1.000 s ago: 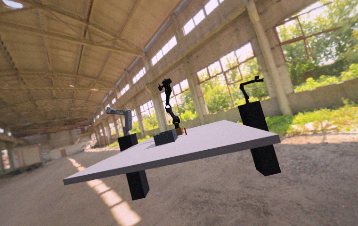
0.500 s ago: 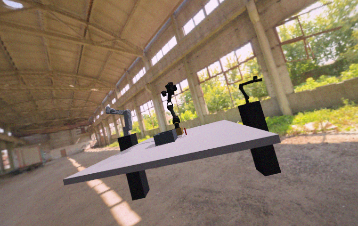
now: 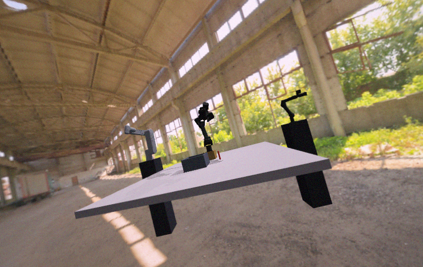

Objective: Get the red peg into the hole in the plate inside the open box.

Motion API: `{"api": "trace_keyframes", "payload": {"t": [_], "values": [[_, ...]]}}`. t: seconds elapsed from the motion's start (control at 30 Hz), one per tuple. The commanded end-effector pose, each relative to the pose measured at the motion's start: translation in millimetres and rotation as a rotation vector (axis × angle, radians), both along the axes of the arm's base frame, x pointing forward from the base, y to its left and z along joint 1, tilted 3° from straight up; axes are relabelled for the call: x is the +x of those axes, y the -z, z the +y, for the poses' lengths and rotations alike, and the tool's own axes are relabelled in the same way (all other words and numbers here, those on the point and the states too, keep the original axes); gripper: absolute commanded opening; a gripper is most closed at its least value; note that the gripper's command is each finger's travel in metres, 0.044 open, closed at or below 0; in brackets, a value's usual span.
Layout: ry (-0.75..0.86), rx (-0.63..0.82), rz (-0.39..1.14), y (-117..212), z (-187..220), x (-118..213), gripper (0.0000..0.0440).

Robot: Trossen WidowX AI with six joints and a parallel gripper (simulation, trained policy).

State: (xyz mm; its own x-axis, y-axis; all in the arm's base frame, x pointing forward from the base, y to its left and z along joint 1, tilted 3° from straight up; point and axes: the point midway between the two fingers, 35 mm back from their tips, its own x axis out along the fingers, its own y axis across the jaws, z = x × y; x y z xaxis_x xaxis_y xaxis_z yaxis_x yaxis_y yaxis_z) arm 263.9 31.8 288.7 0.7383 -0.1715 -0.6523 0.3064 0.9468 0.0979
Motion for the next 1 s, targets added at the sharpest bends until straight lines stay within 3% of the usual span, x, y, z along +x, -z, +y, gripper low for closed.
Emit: {"api": "trace_keyframes", "payload": {"t": [0.0, 0.5, 0.97], "values": [[0.023, 0.019, 0.144, 36, 6, -5, 0.044], [0.231, 0.073, 0.6, 137, 26, -54, 0.044], [0.408, 0.046, 0.84, 198, 44, -86, 0.044]]}}
